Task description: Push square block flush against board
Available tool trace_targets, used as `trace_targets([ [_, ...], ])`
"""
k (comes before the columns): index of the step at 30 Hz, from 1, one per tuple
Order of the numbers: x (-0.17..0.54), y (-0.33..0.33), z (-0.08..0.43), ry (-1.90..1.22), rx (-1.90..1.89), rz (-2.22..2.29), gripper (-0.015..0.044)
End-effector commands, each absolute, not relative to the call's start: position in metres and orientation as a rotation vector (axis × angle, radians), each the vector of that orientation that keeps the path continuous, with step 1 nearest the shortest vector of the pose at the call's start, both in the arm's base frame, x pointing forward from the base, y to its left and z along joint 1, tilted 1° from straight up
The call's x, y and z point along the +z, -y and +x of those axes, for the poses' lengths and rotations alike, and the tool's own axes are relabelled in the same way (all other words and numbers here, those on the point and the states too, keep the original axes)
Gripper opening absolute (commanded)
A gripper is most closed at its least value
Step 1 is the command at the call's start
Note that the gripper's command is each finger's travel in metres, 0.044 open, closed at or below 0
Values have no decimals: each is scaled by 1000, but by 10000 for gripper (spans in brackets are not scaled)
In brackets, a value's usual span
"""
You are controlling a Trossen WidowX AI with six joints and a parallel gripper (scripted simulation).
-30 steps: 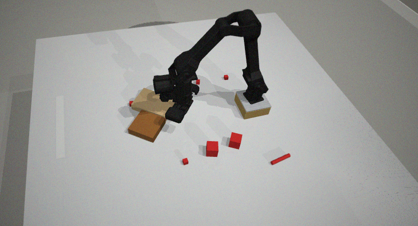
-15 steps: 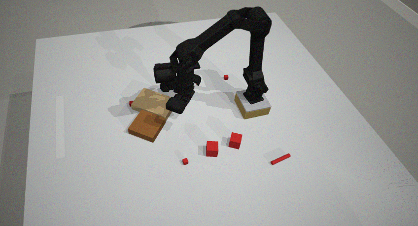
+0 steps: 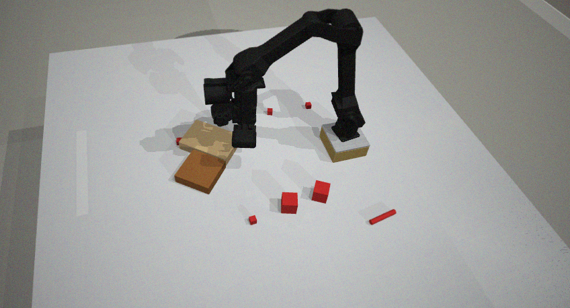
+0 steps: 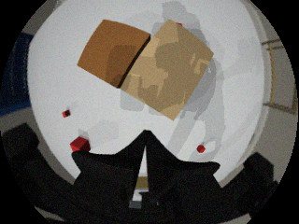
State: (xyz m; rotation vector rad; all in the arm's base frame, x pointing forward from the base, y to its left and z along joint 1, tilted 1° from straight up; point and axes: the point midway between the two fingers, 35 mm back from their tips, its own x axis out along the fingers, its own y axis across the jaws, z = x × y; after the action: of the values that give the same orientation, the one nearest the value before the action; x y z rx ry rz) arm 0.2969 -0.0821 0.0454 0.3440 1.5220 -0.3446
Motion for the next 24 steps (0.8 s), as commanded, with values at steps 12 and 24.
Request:
trace_targets([
  [12,50,127,304,-1548,60,-80,0],
  [24,51,162,302,-1520,365,-393,0],
])
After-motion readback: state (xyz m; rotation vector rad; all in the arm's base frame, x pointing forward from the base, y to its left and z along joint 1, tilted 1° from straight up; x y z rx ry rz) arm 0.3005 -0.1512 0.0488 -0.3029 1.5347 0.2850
